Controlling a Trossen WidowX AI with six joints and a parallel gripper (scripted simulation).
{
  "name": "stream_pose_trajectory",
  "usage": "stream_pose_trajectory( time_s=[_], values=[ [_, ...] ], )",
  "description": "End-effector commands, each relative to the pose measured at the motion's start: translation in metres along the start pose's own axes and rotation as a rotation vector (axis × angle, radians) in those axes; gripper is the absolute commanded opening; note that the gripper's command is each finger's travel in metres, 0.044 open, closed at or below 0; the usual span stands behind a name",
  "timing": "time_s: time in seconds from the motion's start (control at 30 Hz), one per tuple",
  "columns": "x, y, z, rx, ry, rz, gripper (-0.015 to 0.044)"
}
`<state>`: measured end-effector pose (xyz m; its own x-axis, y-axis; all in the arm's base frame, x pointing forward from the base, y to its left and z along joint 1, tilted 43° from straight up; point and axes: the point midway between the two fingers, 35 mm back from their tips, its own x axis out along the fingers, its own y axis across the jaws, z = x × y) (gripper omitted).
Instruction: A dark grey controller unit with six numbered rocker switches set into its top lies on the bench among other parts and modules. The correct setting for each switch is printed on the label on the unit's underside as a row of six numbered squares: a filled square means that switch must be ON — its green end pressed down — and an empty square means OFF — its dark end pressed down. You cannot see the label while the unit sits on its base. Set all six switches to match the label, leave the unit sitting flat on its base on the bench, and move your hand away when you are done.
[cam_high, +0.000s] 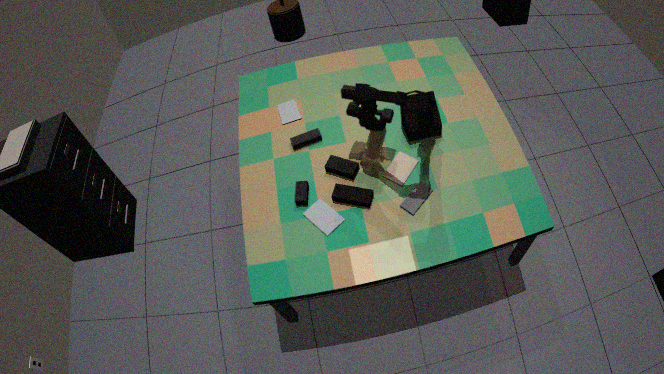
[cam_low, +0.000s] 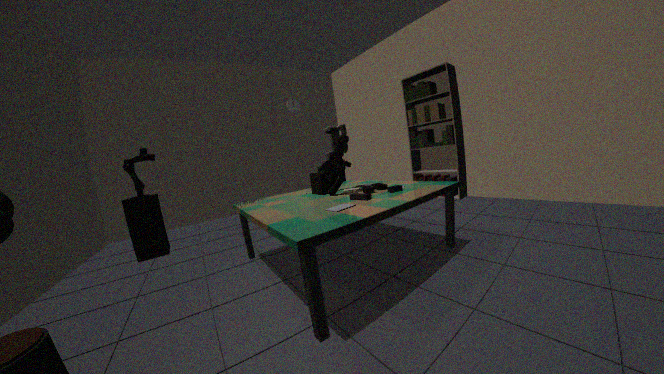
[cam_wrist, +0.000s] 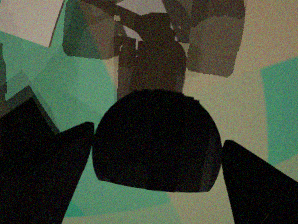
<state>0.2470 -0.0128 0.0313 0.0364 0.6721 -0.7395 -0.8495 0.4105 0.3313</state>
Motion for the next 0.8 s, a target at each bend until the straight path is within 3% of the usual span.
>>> stream_pose_trajectory(
  time_s=[0.0,0.77],
  values=[
    [0.002,0.001,0.003,0.008,-0.003,0.002,0.0338],
    [0.012,0.001,0.018,0.008,-0.004,0.003,0.0338]
  ],
)
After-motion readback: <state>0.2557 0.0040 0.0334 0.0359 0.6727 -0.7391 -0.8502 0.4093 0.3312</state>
